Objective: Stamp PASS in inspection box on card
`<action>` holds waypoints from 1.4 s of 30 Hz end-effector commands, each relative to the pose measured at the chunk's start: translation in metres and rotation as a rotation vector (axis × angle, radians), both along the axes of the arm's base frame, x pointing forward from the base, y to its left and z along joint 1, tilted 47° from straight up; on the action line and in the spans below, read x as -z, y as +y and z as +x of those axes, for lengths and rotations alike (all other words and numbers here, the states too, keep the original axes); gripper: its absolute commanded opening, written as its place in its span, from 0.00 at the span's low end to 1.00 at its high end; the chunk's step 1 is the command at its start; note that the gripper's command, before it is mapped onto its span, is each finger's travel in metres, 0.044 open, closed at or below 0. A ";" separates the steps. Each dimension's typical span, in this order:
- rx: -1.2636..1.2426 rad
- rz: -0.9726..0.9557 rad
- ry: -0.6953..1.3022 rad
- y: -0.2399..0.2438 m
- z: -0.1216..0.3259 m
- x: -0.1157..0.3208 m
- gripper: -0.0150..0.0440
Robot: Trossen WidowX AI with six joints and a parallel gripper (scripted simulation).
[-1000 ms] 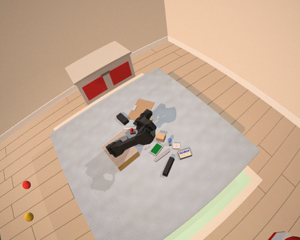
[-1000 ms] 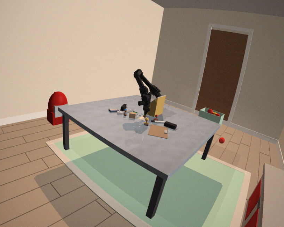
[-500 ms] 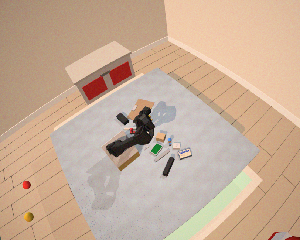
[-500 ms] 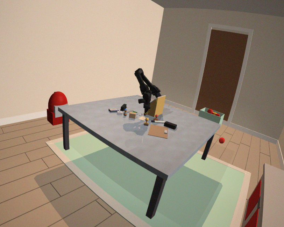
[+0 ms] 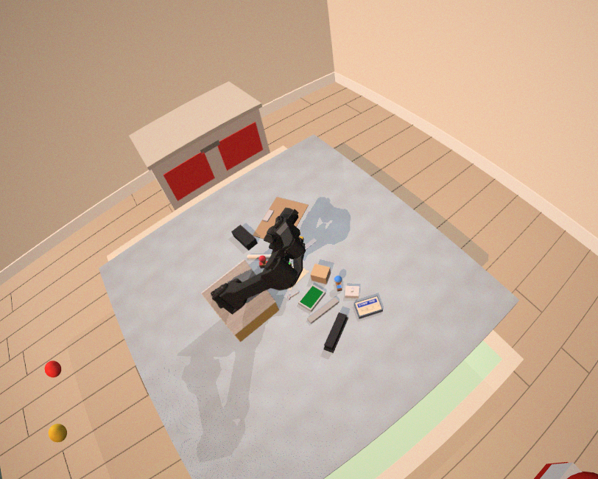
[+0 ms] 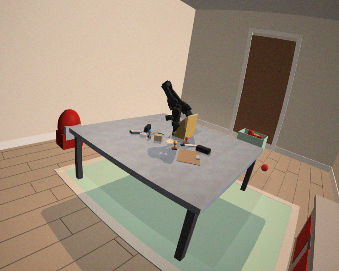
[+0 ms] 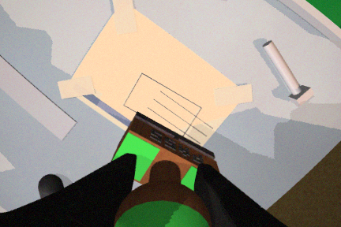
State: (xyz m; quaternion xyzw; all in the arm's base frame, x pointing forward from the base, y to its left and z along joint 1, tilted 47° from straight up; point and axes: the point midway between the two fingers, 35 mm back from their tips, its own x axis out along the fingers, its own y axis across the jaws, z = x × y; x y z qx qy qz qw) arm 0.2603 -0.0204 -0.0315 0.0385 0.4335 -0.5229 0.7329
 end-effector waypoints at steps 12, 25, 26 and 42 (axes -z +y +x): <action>0.004 0.009 -0.016 0.009 0.029 -0.012 0.25; 0.006 0.009 -0.021 0.005 0.080 -0.024 0.25; 0.007 0.009 -0.022 0.004 0.084 -0.025 0.25; 0.009 0.006 -0.027 -0.006 0.126 -0.038 0.25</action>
